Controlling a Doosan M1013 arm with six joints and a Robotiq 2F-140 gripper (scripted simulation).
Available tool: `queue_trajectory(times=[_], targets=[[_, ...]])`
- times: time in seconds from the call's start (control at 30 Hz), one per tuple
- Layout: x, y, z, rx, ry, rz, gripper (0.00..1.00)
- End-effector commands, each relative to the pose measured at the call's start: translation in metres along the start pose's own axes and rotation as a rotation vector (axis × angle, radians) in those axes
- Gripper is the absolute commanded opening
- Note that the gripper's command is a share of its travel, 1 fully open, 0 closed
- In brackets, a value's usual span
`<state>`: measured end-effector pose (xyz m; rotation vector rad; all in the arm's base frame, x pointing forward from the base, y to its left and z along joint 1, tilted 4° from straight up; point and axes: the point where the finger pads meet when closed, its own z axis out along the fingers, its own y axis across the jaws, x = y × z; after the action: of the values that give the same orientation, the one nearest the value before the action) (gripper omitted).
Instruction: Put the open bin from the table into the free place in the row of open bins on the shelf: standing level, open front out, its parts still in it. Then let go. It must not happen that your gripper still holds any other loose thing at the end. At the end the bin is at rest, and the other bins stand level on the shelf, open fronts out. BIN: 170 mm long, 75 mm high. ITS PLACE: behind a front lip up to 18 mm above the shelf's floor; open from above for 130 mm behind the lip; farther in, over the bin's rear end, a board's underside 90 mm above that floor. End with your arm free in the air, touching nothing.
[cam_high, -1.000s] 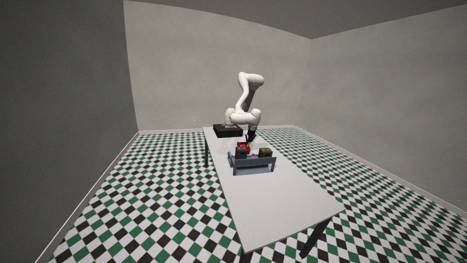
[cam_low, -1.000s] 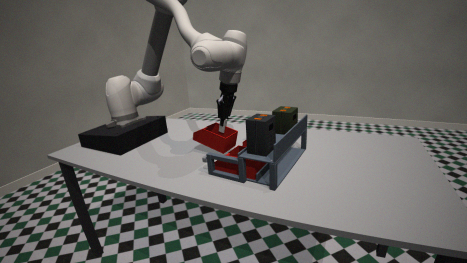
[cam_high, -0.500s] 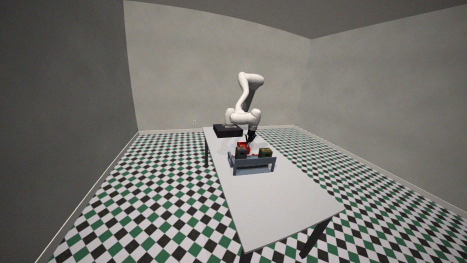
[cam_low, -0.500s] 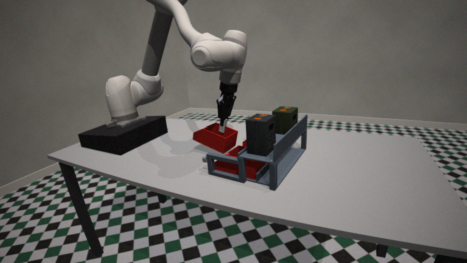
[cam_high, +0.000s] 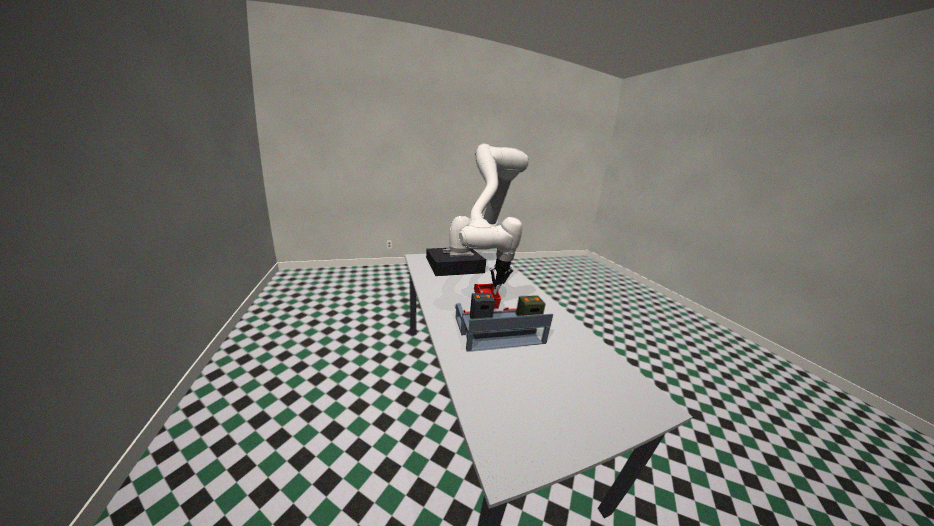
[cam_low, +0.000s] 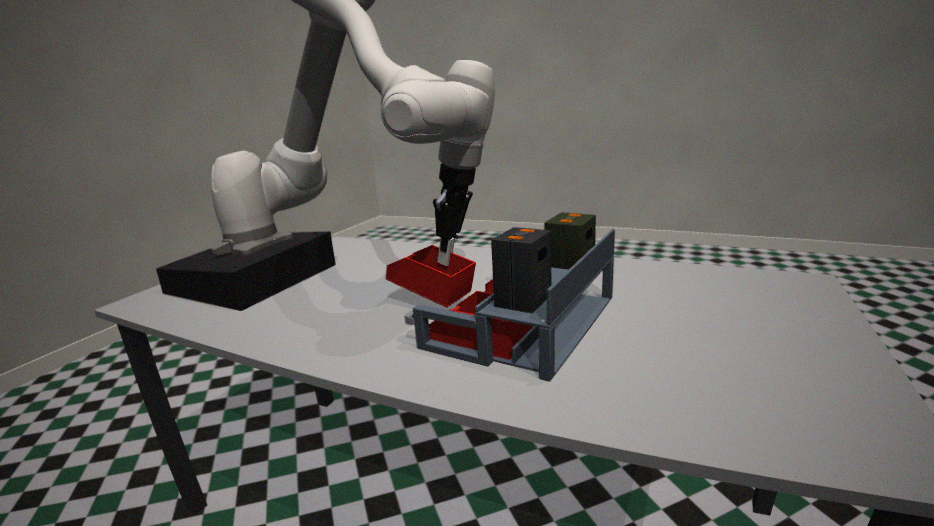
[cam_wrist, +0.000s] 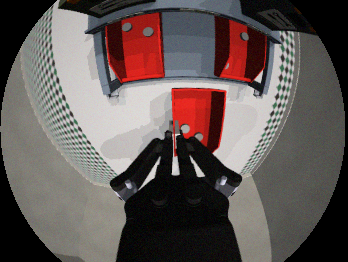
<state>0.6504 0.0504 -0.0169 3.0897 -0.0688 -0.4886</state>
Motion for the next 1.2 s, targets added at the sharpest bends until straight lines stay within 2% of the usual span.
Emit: queue_trajectory(times=[0.0,1.17], targets=[[0.0,0.0,-0.0002,0.0,0.0,0.0,0.0],[0.0043,0.0,-0.0012,0.0,0.0,0.0,0.0]])
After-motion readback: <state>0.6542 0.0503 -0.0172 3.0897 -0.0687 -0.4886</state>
